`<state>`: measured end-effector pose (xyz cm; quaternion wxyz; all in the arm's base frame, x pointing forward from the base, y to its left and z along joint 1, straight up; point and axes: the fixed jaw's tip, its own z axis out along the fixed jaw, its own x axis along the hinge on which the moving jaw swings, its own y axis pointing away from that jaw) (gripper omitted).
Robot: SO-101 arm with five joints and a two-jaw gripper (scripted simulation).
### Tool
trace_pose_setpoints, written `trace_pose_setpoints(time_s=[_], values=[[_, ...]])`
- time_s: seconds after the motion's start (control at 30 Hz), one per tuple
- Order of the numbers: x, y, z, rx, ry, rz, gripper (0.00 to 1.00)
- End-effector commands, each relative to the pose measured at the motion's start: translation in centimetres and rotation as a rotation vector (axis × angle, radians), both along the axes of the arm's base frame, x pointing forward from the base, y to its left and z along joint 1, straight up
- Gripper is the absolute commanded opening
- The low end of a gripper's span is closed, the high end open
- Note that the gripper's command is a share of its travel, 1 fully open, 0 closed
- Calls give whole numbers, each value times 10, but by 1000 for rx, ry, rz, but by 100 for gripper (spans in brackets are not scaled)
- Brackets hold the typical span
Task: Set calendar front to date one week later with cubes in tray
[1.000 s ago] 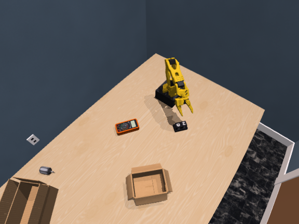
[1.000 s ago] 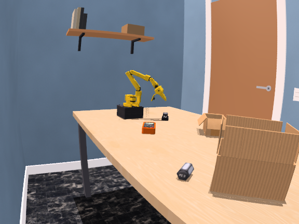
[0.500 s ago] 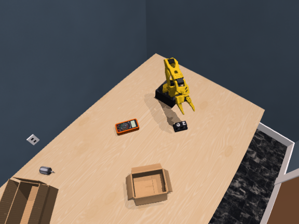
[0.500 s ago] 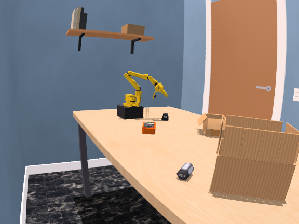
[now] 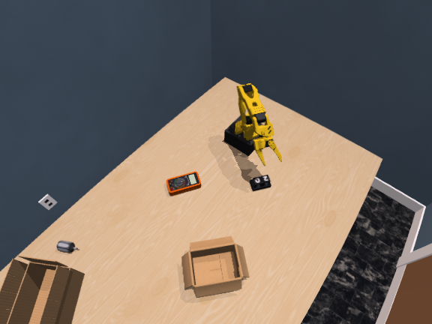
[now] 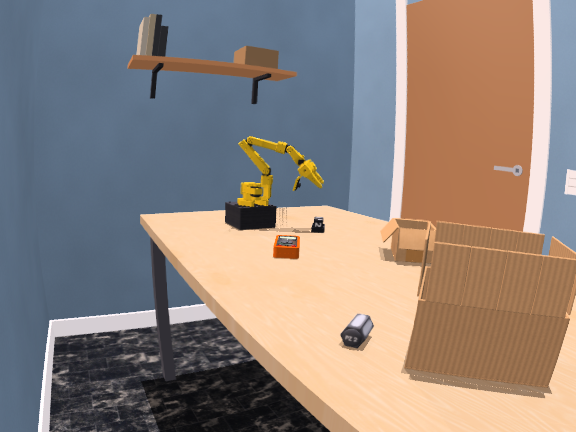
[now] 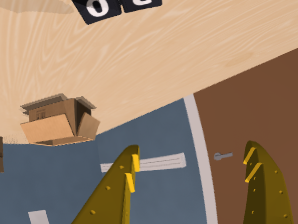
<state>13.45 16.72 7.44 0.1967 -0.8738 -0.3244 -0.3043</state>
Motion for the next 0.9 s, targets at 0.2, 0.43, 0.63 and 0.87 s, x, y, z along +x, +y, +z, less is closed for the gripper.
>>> trace_pose_setpoints(time_s=[0.2,0.43,0.63,0.87], values=[[6,-1,4,82,218,-287,35],[8,-1,5,133,350,-480,35],[12,-2,6,195,496,-718,35],[15,-2,7,255,625,-954,35]])
